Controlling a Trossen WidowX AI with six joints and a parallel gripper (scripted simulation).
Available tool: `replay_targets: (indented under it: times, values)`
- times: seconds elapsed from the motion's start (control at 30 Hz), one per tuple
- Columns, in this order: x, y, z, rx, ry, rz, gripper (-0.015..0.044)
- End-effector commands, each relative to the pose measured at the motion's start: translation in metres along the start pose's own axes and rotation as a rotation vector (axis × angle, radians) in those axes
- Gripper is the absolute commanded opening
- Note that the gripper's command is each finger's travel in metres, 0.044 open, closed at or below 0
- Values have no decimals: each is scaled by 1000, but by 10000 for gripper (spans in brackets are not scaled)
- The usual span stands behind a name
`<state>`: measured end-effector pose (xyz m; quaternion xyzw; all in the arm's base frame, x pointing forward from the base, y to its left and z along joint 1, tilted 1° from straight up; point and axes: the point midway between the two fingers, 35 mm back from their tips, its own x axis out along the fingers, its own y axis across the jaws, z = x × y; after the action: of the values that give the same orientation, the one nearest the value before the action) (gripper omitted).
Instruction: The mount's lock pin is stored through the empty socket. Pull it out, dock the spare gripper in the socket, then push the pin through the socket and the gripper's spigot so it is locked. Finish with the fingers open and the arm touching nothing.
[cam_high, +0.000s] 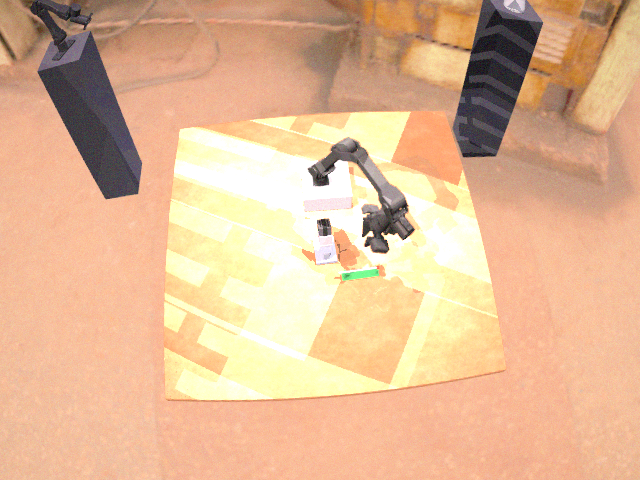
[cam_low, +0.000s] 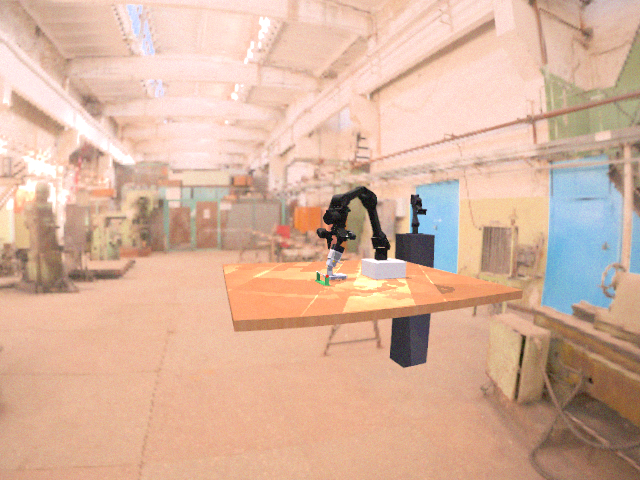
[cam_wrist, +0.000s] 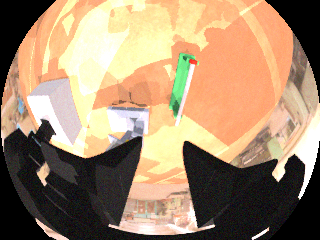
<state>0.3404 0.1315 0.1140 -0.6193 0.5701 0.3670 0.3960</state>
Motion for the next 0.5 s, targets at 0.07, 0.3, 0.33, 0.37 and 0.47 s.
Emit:
replay_targets:
  times: [0.07,0.3,0.33,0.37,0.47]
  values:
    - [35,-55,-14,-7,-163,56,180]
    - [35,-52,-14,-7,-164,56,180]
    - [36,-52,-14,-7,-164,56,180]
    - [38,-53,-13,-7,-164,56,180]
    - [50,-53,-7,-7,-164,56,180]
